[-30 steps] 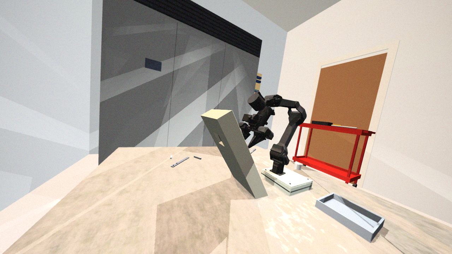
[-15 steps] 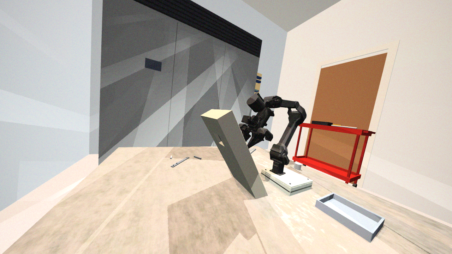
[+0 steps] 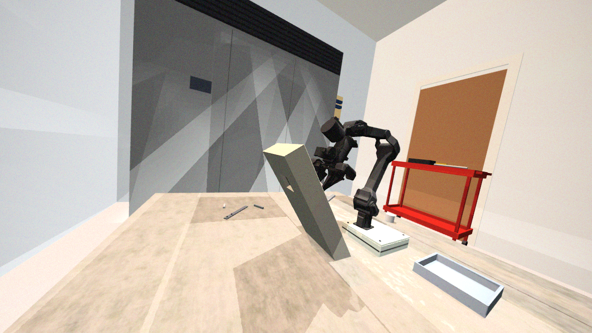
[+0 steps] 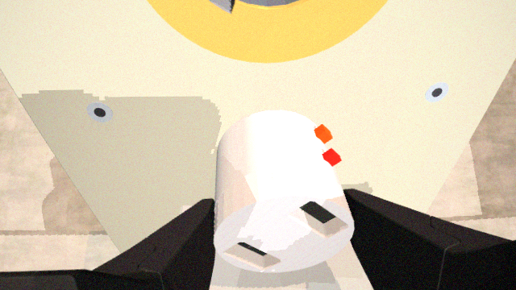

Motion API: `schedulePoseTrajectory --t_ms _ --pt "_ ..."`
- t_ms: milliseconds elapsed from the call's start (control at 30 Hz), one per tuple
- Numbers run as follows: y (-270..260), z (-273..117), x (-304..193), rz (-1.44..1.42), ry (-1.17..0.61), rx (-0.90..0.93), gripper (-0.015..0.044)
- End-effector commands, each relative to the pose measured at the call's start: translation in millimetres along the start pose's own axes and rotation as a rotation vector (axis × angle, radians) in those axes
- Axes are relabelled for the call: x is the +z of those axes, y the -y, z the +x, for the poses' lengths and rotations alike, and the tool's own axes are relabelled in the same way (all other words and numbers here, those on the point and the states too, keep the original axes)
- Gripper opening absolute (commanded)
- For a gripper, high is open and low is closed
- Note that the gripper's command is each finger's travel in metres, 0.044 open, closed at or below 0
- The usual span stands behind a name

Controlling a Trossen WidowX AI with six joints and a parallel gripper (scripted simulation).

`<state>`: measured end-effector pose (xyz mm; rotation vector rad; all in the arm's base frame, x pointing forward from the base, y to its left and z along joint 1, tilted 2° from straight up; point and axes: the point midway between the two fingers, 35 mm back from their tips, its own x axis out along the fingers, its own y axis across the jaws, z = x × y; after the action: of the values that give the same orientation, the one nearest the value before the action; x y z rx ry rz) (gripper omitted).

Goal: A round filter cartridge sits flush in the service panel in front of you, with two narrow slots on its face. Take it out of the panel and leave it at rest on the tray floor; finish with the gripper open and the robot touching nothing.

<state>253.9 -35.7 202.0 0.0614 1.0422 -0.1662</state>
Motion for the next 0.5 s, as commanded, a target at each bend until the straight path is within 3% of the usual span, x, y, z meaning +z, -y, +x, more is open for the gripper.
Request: schedulePoseTrajectory --t_ms 0,467 --pt "0 -10 8 0.001 0.02 0.001 0.0" --pt "0 -77 11 0.001 0.017 0.001 0.0"
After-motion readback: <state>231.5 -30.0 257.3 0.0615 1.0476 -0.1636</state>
